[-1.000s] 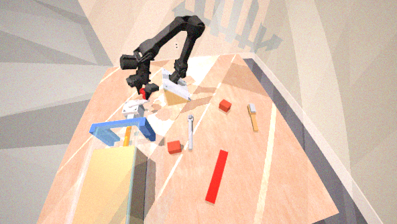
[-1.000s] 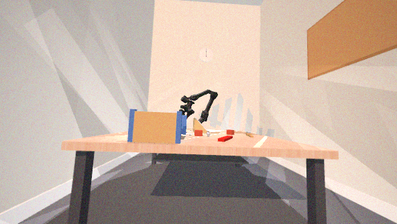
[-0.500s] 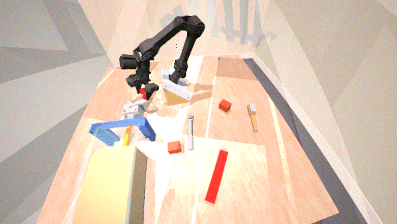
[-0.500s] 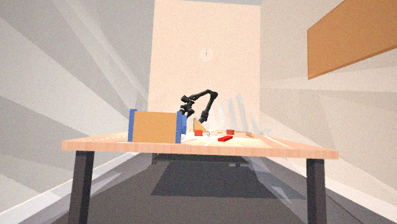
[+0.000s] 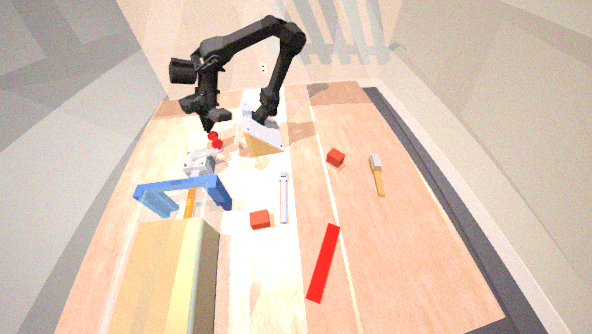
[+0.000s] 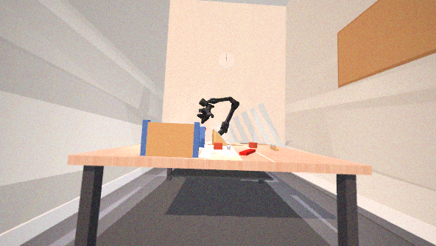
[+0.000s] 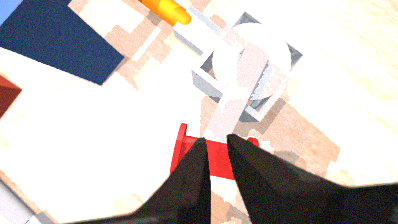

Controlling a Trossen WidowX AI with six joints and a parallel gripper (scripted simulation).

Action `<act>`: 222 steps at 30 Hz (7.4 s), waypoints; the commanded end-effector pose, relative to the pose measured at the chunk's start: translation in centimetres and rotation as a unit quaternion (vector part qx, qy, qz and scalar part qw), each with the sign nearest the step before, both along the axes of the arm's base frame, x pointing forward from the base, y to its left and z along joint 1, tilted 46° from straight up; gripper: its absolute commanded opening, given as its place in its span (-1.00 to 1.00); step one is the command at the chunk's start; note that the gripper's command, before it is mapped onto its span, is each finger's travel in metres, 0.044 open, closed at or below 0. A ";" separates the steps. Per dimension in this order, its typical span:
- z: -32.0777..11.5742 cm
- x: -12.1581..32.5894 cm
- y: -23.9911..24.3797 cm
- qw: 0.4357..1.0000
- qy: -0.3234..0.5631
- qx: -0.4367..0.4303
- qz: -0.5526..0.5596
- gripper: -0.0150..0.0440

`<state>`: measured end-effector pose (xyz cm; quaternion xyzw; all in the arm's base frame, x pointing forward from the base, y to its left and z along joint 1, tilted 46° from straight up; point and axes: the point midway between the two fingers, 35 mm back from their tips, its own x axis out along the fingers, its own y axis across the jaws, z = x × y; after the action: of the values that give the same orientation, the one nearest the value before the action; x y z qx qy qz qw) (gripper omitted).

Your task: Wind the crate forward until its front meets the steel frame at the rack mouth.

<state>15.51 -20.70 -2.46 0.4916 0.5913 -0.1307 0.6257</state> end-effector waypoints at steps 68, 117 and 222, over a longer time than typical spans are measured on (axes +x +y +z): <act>0.4 0.1 -0.4 0.789 -0.254 0.054 0.557 1.00; -4.2 0.2 3.9 0.789 -0.255 0.053 0.557 1.00; -8.2 -6.6 2.8 0.789 -0.252 0.053 0.557 -0.49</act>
<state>9.32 -17.58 -10.08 0.1290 0.5872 0.3992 0.6923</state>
